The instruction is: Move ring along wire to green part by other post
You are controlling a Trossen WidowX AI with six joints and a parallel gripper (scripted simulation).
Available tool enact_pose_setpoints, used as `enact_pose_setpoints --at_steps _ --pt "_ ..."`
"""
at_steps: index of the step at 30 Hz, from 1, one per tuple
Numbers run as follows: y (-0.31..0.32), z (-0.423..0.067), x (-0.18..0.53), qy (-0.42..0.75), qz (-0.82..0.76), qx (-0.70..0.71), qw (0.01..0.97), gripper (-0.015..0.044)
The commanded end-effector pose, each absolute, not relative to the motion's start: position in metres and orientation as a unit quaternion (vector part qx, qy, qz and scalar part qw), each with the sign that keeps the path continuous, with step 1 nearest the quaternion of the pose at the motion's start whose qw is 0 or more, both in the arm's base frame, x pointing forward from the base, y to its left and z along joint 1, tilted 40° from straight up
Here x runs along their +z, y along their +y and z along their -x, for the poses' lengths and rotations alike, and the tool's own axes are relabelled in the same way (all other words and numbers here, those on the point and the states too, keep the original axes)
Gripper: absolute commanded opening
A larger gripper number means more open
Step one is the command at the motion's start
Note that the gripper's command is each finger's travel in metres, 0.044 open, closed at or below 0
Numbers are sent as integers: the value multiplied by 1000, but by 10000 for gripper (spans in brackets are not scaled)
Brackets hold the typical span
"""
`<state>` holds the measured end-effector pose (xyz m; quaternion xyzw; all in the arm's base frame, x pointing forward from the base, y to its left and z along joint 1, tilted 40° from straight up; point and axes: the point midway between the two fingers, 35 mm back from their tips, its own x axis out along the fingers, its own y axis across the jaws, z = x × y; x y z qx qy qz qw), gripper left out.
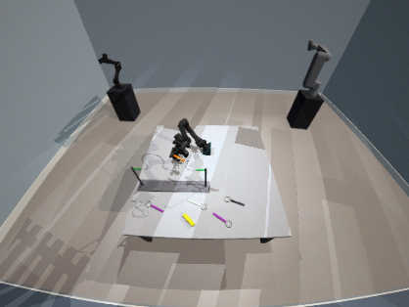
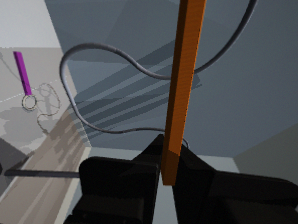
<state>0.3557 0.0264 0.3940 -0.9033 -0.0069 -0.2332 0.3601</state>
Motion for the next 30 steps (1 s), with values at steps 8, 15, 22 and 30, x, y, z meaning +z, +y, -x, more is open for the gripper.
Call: enact_pose_setpoints --at_steps 8,15,22,30 --pt "37 -355 402 -37 934 -240 262 -150" --pt "39 -355 404 -48 943 -242 223 -150" --pt "33 -356 402 -49 944 -243 219 -150" --pt "17 -357 395 -38 935 -242 257 -150"
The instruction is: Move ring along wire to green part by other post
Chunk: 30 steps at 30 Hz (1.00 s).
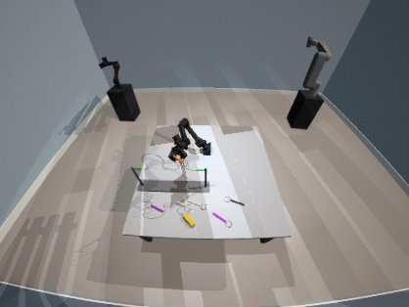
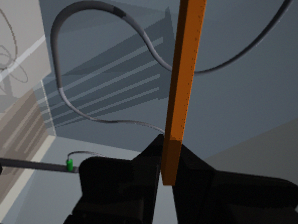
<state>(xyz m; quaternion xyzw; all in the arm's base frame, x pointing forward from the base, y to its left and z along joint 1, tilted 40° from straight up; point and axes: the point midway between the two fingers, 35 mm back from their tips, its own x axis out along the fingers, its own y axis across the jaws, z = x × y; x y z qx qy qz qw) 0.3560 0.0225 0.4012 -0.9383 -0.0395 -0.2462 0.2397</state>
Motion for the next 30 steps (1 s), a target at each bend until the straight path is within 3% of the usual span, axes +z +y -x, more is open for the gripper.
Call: enact_pose_setpoints --at_steps 1,30 --pt "15 -357 393 -36 933 -242 264 -150" --pt "-43 -363 329 38 832 -221 508 -150"
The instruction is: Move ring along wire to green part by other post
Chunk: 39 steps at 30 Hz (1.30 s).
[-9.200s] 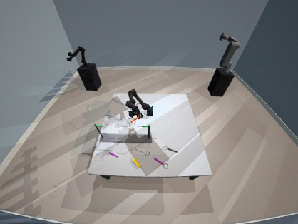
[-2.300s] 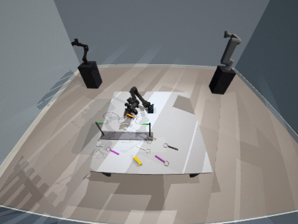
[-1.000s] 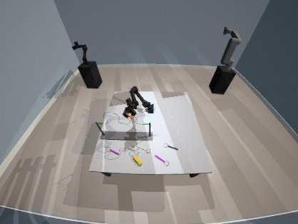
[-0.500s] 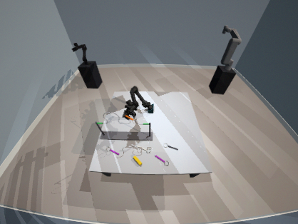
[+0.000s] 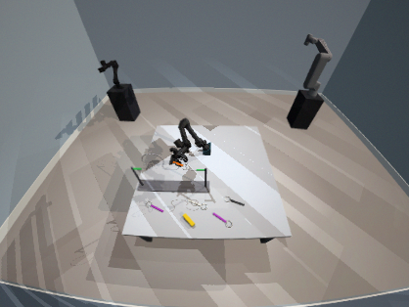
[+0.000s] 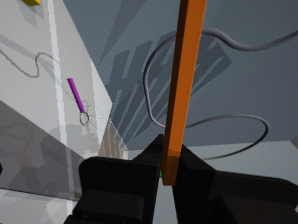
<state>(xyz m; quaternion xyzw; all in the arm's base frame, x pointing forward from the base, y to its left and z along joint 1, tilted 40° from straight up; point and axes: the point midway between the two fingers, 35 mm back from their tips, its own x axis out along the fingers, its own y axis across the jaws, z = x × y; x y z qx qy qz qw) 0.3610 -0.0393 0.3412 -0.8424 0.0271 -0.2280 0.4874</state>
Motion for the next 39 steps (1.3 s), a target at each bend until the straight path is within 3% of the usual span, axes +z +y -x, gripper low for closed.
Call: enact_pose_setpoints --at_steps 1,39 --pt "-44 -363 327 40 828 -220 514 -150" --pt "-63 -375 252 74 685 -156 708 -150"
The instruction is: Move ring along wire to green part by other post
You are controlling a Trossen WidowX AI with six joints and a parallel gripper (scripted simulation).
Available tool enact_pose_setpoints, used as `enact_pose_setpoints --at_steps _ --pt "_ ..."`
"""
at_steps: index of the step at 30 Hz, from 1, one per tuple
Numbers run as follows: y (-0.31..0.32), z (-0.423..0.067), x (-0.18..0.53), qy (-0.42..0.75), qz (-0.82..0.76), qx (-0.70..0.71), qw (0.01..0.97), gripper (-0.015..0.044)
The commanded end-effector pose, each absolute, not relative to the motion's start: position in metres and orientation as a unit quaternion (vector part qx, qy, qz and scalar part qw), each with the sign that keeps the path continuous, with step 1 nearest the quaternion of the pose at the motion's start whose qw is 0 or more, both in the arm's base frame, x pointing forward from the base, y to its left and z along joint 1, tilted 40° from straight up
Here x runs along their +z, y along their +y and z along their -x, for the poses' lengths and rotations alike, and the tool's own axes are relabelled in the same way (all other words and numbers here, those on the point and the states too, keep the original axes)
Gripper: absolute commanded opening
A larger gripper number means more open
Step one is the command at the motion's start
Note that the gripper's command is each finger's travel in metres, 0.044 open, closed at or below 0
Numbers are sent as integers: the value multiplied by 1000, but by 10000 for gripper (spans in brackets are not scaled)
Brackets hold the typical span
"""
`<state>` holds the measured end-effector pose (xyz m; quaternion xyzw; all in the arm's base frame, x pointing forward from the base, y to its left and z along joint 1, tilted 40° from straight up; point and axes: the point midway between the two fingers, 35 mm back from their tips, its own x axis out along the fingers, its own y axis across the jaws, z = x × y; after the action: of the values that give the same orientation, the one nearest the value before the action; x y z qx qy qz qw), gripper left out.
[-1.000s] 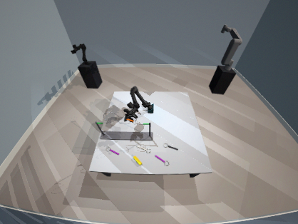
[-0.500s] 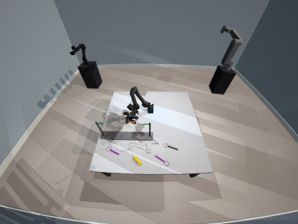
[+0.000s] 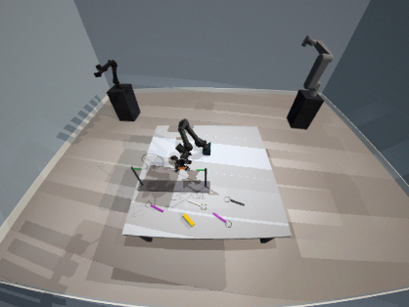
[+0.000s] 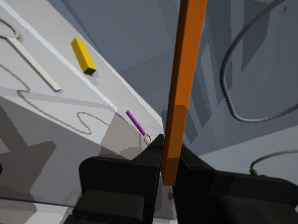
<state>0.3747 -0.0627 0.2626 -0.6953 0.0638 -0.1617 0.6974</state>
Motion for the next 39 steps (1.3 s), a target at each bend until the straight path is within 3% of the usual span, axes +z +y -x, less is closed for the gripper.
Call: enact_pose_setpoints --at_steps 1,39 --pt "-63 -375 250 75 682 -155 711 -150" --pt "-51 -374 198 110 558 -129 812 -150"
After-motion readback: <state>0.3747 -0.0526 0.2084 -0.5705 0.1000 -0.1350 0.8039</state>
